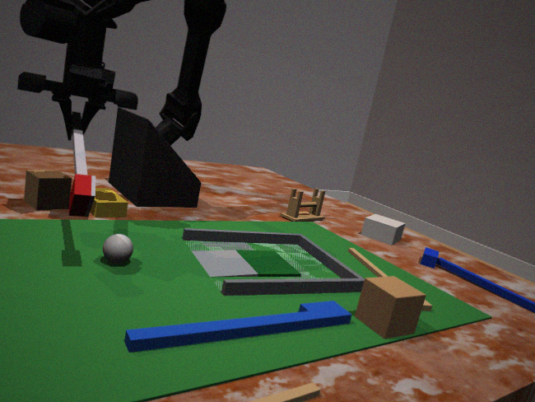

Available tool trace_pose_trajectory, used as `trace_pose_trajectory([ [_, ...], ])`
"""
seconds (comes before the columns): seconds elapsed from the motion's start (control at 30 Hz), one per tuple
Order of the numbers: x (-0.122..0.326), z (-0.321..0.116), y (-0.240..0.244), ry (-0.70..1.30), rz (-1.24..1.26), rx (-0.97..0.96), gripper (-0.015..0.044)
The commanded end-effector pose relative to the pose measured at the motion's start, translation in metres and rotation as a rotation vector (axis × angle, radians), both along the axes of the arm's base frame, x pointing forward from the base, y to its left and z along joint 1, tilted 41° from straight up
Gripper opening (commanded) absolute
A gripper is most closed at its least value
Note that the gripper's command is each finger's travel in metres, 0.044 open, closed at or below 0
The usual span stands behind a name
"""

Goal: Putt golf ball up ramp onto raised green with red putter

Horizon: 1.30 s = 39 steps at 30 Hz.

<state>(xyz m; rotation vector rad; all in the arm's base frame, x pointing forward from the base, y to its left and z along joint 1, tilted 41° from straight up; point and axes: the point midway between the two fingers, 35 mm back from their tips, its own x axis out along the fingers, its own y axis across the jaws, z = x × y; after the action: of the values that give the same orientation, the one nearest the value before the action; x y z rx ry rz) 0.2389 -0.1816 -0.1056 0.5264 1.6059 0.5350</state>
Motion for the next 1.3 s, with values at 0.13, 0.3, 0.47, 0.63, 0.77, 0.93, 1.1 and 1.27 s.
trace_pose_trajectory([
  [0.13,-0.005,-0.025,0.022,0.008,-0.006,0.008,0.0000],
  [0.3,-0.005,-0.027,0.024,0.008,-0.006,0.008,0.0000],
  [0.47,-0.005,-0.033,0.028,0.008,-0.006,0.008,0.0000],
  [0.63,-0.006,-0.039,0.033,0.008,-0.006,0.008,0.0000],
  [0.77,-0.007,-0.044,0.037,0.007,-0.006,0.008,0.0000],
  [0.93,-0.008,-0.049,0.042,0.007,-0.006,0.009,0.0000],
  [1.1,-0.007,-0.048,0.039,0.006,0.003,0.002,0.0000],
  [1.27,-0.007,-0.048,0.039,0.006,0.003,0.002,0.0000],
])
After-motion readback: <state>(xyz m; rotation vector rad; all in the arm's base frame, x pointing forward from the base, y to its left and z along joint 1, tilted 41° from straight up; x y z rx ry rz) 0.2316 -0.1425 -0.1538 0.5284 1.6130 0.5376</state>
